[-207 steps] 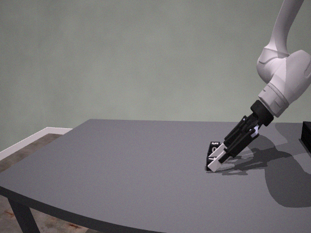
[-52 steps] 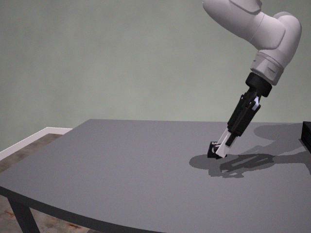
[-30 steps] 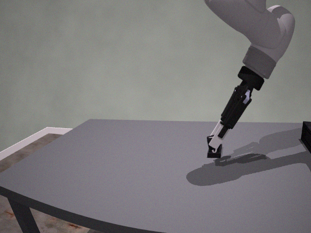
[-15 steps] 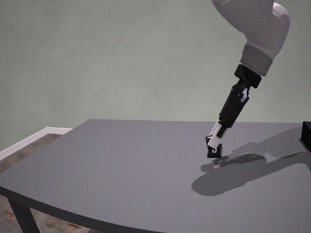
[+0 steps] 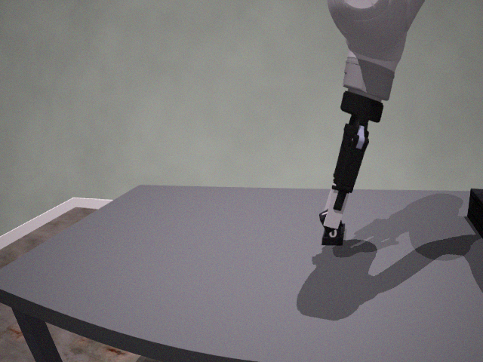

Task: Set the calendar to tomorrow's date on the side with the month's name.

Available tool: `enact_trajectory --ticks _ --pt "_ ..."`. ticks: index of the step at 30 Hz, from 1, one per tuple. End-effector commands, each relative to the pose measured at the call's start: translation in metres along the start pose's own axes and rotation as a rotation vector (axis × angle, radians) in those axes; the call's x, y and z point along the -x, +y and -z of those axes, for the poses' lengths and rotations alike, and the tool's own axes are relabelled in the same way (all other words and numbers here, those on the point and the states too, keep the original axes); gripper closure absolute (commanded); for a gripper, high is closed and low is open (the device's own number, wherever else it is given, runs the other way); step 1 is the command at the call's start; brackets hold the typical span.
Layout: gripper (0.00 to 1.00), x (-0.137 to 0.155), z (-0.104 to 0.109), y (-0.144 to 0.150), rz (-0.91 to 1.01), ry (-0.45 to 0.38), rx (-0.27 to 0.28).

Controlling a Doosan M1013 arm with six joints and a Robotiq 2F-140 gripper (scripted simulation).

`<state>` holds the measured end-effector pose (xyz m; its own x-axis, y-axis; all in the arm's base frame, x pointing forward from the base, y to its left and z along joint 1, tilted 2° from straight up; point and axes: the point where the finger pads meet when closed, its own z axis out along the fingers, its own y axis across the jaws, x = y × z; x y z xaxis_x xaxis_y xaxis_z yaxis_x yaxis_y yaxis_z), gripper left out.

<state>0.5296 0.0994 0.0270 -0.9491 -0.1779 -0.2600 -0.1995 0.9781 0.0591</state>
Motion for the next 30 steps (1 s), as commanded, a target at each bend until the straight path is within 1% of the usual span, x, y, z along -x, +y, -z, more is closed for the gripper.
enact_trajectory --ticks 1,4,9,11,14,17,19,21,26,28,30 --pt "0.83 0.0019 -0.0001 0.0024 -0.006 0.039 -0.034" --pt "0.83 0.0027 -0.0015 0.0032 -0.006 0.090 -0.030" --pt "0.83 0.0046 -0.0017 0.0030 -0.009 0.246 -0.030" --pt "0.83 0.0046 -0.0017 0.0030 -0.009 0.246 -0.030" --pt "0.83 0.0060 -0.0006 0.0022 -0.011 0.296 -0.033" --pt "0.83 0.0086 -0.0011 0.0022 -0.011 0.296 -0.033" --pt "0.83 0.0087 -0.0015 0.0023 -0.011 0.311 -0.033" --pt "0.83 0.0090 -0.0024 0.0024 -0.011 0.352 -0.032" --pt "0.83 0.0109 -0.0031 0.0023 -0.014 0.509 -0.031" --pt "0.83 0.0109 -0.0031 0.0023 -0.014 0.509 -0.031" --pt "0.83 0.0116 -0.0026 0.0022 -0.015 0.550 -0.032"
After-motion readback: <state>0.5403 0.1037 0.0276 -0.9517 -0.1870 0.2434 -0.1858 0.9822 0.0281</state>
